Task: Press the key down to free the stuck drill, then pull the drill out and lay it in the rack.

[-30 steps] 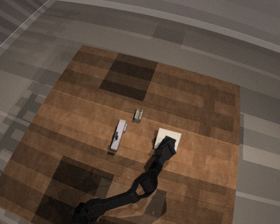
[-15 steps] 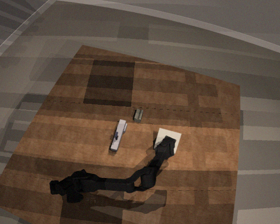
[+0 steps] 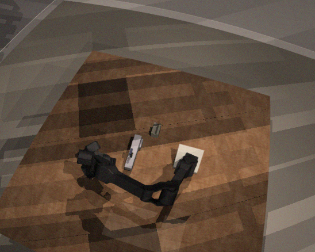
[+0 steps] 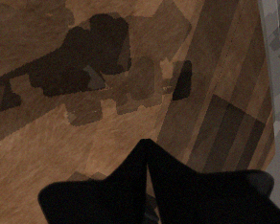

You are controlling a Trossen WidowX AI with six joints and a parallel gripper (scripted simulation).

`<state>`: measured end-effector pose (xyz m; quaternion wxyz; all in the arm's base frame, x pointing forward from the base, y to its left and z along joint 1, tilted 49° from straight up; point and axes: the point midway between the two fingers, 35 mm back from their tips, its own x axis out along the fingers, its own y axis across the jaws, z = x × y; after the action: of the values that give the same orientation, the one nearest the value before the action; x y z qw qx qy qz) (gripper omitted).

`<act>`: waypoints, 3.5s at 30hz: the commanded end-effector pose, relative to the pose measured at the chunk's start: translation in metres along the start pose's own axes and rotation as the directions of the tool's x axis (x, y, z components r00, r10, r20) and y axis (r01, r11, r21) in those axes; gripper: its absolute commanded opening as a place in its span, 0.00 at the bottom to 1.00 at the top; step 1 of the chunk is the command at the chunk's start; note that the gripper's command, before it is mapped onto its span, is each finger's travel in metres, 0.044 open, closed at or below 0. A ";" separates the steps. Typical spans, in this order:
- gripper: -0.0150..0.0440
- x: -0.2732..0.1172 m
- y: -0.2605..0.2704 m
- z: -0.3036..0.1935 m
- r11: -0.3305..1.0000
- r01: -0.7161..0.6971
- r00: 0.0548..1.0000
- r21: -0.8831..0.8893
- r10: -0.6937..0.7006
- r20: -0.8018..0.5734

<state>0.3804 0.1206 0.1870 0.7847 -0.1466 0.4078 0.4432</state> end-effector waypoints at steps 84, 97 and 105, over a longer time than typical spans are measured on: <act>0.25 -0.019 0.030 -0.148 0.690 0.076 0.935 0.720 0.201 -0.291; 0.25 -0.014 0.032 -0.148 0.690 0.076 0.936 0.720 0.201 -0.291; 0.25 -0.011 0.034 -0.148 0.690 0.076 0.936 0.720 0.201 -0.291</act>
<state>0.2830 0.0302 0.1204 0.7018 0.1056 0.6681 0.2234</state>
